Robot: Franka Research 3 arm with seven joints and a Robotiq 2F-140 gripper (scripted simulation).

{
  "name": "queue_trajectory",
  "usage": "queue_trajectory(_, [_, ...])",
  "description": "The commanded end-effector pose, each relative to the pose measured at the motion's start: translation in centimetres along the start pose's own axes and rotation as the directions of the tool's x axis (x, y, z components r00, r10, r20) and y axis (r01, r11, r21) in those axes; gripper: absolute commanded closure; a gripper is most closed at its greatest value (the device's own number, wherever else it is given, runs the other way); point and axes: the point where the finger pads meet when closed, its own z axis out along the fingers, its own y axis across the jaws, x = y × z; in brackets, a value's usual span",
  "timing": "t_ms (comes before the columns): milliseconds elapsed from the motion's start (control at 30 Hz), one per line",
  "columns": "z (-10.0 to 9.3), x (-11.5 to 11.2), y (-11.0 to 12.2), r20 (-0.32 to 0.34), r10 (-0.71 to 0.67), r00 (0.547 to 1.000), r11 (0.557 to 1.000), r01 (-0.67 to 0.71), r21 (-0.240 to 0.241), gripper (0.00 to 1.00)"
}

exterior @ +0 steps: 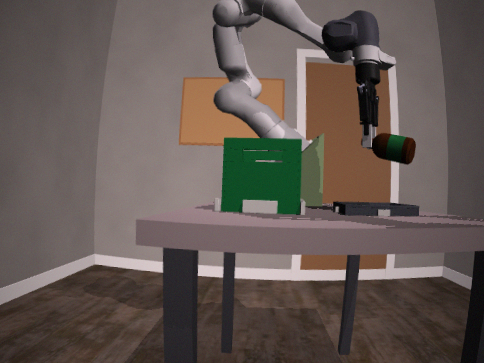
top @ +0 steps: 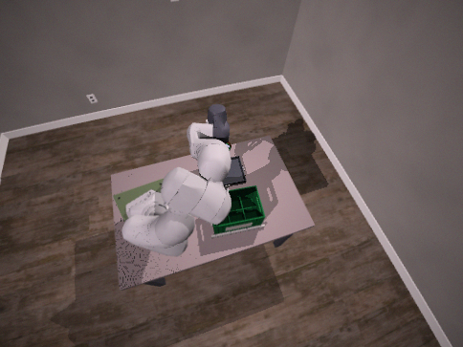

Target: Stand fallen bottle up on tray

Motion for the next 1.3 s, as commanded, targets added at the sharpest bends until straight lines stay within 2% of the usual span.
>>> queue_trajectory(0, [-0.38,0.27,0.1,-0.008,-0.019,1.0,1.0,0.019,-0.002,1.0])
queue_trajectory(900, [-0.38,0.27,0.1,-0.008,-0.022,1.0,1.0,0.022,-0.002,1.0])
queue_trajectory(1267, [-0.37,0.27,0.1,-0.008,-0.102,0.995,0.995,0.102,-0.002,1.0])
